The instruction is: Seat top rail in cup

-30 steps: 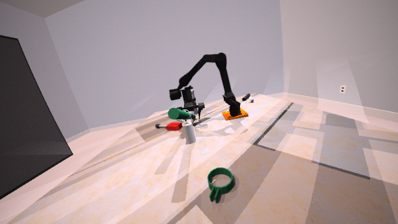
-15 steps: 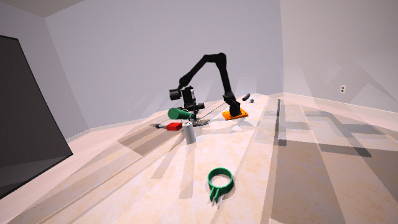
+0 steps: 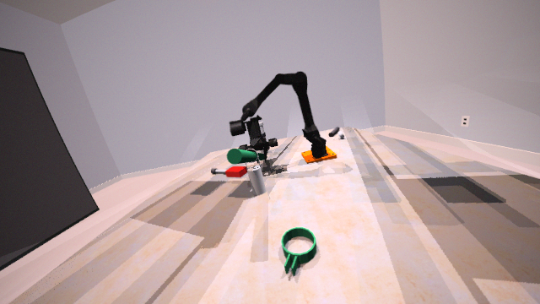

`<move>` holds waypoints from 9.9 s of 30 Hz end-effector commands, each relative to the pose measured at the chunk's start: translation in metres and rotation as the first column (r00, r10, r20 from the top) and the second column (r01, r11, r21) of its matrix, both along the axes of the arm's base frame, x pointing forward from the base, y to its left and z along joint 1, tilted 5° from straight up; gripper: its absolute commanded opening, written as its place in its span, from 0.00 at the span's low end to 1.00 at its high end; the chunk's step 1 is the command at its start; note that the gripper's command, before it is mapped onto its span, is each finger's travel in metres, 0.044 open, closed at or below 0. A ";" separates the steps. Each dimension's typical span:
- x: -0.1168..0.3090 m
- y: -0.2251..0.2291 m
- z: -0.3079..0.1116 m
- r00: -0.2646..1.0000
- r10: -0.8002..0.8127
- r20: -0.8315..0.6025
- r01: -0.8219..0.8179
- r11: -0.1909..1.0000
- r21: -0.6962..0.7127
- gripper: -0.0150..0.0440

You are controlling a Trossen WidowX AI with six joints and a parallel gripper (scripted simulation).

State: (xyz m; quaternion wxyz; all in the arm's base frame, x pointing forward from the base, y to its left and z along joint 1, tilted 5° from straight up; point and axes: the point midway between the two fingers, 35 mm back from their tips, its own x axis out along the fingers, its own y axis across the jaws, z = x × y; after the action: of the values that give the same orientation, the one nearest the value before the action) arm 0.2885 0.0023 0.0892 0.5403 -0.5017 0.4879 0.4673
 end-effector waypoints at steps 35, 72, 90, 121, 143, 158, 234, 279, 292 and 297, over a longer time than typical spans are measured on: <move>0.000 -0.048 0.060 1.000 0.000 -0.012 -0.003 0.963 -0.270 0.25; -0.001 -0.070 0.060 1.000 0.005 -0.030 -0.012 0.964 -0.265 0.25; -0.001 -0.070 0.060 1.000 0.005 -0.030 -0.012 0.964 -0.265 0.25; -0.001 -0.065 0.059 1.000 0.009 -0.029 -0.016 0.969 -0.247 0.25; -0.003 -0.068 0.060 1.000 0.003 -0.030 -0.010 0.968 -0.249 0.25; -0.004 -0.070 0.060 1.000 -0.001 -0.030 -0.007 0.968 -0.251 0.25; -0.006 -0.098 0.056 0.999 0.008 -0.036 -0.016 0.973 -0.230 0.30; -0.014 -0.052 0.140 0.999 0.014 -0.038 -0.022 0.975 -0.222 1.00; -0.014 -0.052 0.140 0.999 0.014 -0.038 -0.022 0.975 -0.222 1.00; -0.014 -0.052 0.140 0.999 0.014 -0.038 -0.022 0.975 -0.222 1.00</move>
State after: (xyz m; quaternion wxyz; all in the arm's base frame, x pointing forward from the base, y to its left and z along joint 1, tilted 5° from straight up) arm 0.2744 -0.0500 0.2291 0.4675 -0.5554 0.5409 0.4247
